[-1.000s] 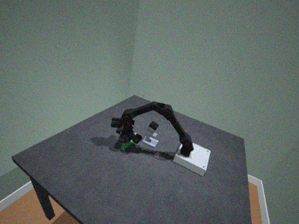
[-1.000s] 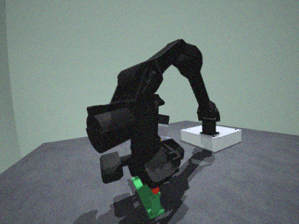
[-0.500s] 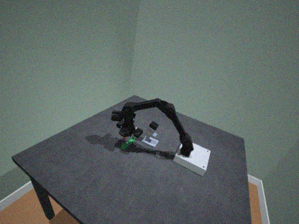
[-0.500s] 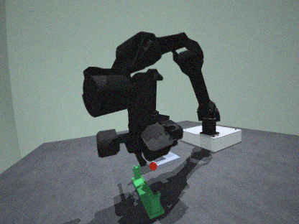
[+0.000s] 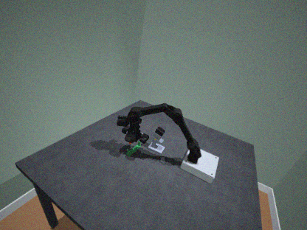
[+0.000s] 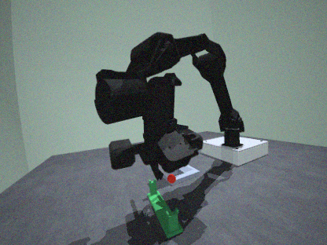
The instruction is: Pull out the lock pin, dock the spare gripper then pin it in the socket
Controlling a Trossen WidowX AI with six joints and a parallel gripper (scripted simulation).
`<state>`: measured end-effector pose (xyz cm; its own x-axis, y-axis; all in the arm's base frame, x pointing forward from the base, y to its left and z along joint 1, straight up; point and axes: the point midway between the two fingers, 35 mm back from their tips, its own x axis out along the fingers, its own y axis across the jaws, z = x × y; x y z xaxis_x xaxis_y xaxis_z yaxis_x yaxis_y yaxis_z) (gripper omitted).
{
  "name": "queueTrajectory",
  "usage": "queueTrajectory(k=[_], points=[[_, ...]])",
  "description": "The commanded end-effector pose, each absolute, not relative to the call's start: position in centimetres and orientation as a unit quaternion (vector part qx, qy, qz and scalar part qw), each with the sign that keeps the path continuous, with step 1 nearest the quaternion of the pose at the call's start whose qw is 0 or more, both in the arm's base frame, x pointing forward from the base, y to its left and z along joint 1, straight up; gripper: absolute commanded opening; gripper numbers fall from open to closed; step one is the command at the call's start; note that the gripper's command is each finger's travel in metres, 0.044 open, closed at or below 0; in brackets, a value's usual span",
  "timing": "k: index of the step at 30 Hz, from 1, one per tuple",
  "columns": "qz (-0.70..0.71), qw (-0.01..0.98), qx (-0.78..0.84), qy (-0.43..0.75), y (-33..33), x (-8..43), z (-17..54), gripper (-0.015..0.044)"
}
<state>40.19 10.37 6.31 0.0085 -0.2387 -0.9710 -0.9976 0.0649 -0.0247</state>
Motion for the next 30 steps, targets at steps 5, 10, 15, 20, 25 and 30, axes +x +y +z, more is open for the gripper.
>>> queueTrajectory(k=[5,10,15,20,25,30], points=[[0.416,0.456,-0.545,0.567,10.6,38.9,6.8,0.0000],[0.419,0.454,-0.547,0.565,10.8,37.6,7.2,0.0000],[0.421,0.452,-0.549,0.563,11.0,36.2,7.5,0.0000],[0.423,0.450,-0.551,0.561,11.1,34.9,7.7,0.0000],[0.426,0.448,-0.553,0.558,11.1,33.5,7.9,0.0000],[0.428,0.446,-0.555,0.556,11.1,32.1,8.1,0.0000]])
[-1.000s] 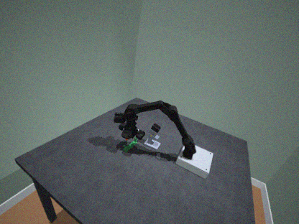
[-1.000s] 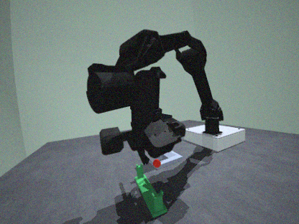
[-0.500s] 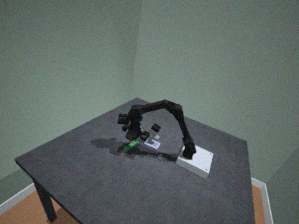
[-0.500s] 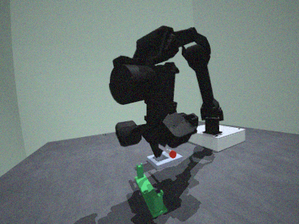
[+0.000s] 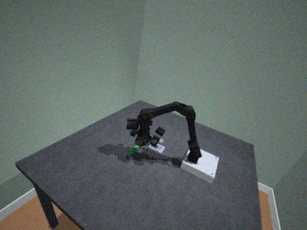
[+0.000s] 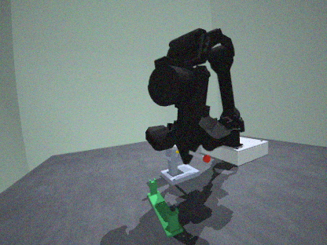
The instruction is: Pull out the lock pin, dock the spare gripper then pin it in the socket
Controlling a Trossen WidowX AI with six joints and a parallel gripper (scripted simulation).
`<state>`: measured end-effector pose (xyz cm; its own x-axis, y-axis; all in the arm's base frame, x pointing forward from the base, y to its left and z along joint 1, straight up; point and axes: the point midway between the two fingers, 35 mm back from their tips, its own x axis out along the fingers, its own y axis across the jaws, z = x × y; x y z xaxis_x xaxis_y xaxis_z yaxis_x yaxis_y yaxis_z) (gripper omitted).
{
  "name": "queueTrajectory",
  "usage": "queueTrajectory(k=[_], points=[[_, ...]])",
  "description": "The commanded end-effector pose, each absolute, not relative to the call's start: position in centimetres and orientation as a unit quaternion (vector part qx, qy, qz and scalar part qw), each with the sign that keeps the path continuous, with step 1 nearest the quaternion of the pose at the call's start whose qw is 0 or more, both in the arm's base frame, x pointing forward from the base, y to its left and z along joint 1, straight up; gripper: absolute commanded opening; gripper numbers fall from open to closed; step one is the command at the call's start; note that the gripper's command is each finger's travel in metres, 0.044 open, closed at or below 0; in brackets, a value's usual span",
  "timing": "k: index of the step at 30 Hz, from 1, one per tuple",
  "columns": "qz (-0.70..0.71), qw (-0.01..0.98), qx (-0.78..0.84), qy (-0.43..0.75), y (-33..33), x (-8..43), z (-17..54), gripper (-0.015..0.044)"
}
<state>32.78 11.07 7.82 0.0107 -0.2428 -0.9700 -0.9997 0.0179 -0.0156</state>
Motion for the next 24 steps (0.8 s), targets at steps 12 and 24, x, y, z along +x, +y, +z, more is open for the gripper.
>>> queueTrajectory(k=[12,24], points=[[0.432,0.442,-0.559,0.552,11.0,29.4,8.1,0.0000],[0.436,0.441,-0.559,0.551,11.0,29.6,3.2,0.0000]])
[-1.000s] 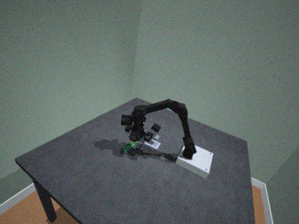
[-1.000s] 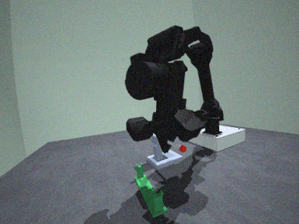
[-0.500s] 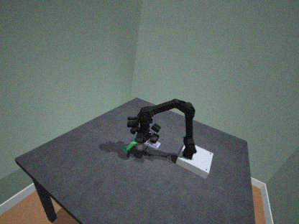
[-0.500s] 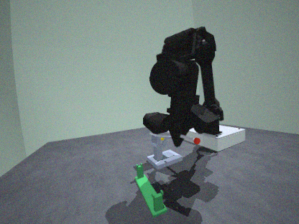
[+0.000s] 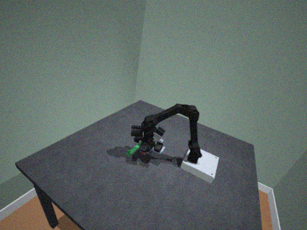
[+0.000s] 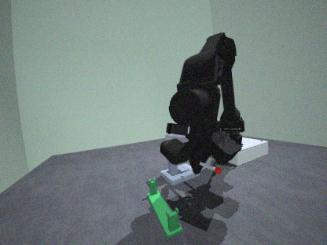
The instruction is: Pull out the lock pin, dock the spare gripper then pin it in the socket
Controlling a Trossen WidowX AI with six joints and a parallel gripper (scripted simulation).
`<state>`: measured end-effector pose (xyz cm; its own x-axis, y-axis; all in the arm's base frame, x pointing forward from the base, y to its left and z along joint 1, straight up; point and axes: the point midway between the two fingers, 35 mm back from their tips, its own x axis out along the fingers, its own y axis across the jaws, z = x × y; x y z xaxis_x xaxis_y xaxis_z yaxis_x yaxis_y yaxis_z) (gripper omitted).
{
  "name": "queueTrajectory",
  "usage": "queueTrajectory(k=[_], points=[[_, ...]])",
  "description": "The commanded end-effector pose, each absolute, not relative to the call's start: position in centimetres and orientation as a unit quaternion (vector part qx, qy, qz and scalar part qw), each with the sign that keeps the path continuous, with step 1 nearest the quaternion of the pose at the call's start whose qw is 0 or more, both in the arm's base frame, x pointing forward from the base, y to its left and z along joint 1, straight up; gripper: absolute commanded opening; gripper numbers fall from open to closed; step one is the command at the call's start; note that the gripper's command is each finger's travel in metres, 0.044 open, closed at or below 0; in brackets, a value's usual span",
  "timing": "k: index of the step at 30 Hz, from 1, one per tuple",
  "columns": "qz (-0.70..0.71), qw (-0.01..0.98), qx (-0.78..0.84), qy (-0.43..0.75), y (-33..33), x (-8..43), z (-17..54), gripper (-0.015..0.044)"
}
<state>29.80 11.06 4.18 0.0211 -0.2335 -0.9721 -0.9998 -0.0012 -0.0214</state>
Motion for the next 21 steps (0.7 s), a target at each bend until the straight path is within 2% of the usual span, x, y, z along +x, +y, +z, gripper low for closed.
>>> queueTrajectory(k=[1,21], points=[[0.436,0.441,-0.559,0.551,11.0,29.6,3.1,0.0000],[0.436,0.441,-0.558,0.551,9.6,29.6,3.1,0.0000]])
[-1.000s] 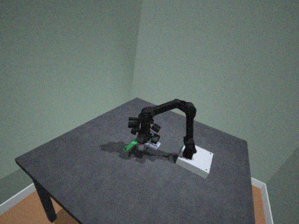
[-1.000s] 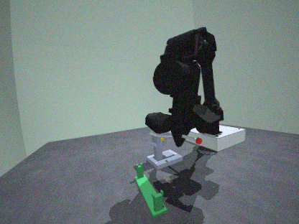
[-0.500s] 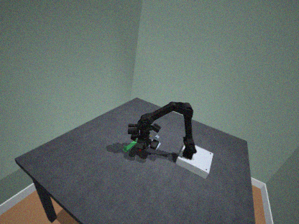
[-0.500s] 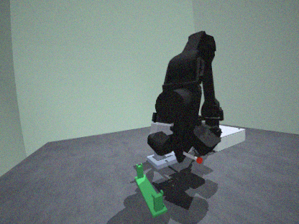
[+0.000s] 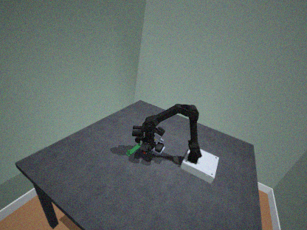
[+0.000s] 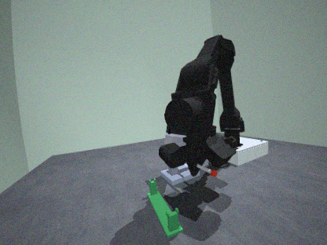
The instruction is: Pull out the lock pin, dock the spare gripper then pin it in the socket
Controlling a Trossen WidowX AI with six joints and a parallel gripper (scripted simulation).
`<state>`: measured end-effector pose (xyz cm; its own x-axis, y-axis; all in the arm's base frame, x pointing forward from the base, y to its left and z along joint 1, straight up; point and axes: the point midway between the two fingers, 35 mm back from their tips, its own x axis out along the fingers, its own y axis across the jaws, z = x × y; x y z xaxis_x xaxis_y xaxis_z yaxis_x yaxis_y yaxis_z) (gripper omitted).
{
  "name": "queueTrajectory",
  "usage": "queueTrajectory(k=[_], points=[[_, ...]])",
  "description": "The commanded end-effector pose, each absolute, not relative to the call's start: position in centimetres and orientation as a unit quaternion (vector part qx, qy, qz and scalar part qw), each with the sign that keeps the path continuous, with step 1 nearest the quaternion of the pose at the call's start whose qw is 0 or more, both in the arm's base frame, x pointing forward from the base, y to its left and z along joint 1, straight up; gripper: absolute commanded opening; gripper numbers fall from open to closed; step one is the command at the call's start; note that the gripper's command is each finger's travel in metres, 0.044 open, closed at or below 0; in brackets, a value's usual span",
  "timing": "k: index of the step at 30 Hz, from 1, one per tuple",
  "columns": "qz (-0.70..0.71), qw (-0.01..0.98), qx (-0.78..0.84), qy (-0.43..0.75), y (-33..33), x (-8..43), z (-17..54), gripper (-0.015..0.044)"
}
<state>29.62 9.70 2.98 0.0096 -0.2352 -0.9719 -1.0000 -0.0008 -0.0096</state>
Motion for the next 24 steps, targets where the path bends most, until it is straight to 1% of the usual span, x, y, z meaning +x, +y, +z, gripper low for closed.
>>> queueTrajectory(k=[1,24], points=[[0.436,0.441,-0.558,0.552,9.5,29.6,3.1,0.0000],[0.438,0.438,-0.556,0.553,7.6,29.6,3.0,0.0000]])
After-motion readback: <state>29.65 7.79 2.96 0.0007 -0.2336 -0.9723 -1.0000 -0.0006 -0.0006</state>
